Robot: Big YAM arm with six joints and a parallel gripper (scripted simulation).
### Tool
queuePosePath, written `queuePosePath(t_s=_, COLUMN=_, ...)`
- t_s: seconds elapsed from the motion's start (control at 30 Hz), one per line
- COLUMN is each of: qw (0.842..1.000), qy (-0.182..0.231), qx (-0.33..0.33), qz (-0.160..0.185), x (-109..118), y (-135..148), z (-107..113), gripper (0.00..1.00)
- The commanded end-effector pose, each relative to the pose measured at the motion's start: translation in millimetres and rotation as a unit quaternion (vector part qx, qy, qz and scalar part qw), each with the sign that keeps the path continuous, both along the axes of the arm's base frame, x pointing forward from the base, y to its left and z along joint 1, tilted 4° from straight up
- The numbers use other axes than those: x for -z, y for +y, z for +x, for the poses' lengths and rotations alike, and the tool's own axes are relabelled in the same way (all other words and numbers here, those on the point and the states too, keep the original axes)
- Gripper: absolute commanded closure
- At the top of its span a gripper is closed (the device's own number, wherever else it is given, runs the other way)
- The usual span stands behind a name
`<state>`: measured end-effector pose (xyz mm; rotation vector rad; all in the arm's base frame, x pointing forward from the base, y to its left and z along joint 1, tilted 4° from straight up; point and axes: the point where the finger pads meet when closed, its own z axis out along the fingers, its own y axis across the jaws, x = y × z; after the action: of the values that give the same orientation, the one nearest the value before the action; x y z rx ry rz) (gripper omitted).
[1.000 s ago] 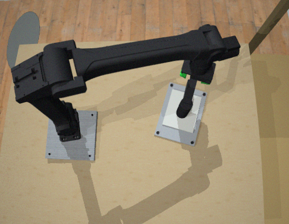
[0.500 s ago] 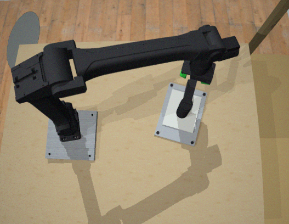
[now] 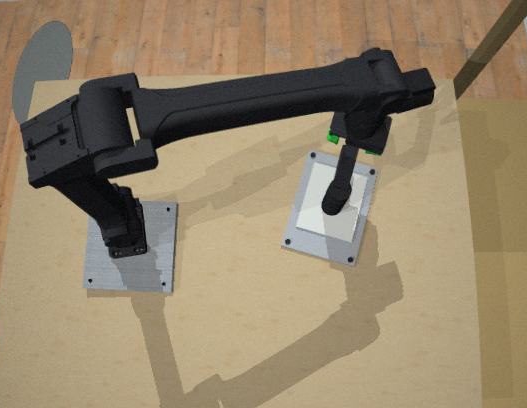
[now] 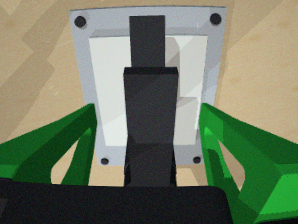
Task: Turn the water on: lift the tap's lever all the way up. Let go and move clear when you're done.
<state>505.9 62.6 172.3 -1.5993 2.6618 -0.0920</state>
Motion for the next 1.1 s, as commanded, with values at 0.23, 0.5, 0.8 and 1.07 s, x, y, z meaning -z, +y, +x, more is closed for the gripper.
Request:
queuePosePath(t_s=0.23, qw=1.0, qy=0.007, qx=-0.003, qz=-0.002, x=18.3, y=-3.2, z=2.2, gripper=0.38)
queuePosePath(t_s=0.5, qw=1.0, qy=0.007, qx=-0.003, qz=-0.002, x=22.5, y=-4.1, z=2.4, gripper=0.38)
queuePosePath(t_s=0.8, qw=1.0, qy=0.007, qx=-0.003, qz=-0.002, x=24.2, y=-4.6, z=2.5, gripper=0.38)
queuePosePath(t_s=1.07, qw=1.0, qy=0.007, qx=-0.002, qz=-0.002, x=24.5, y=-4.8, z=2.5, gripper=0.38)
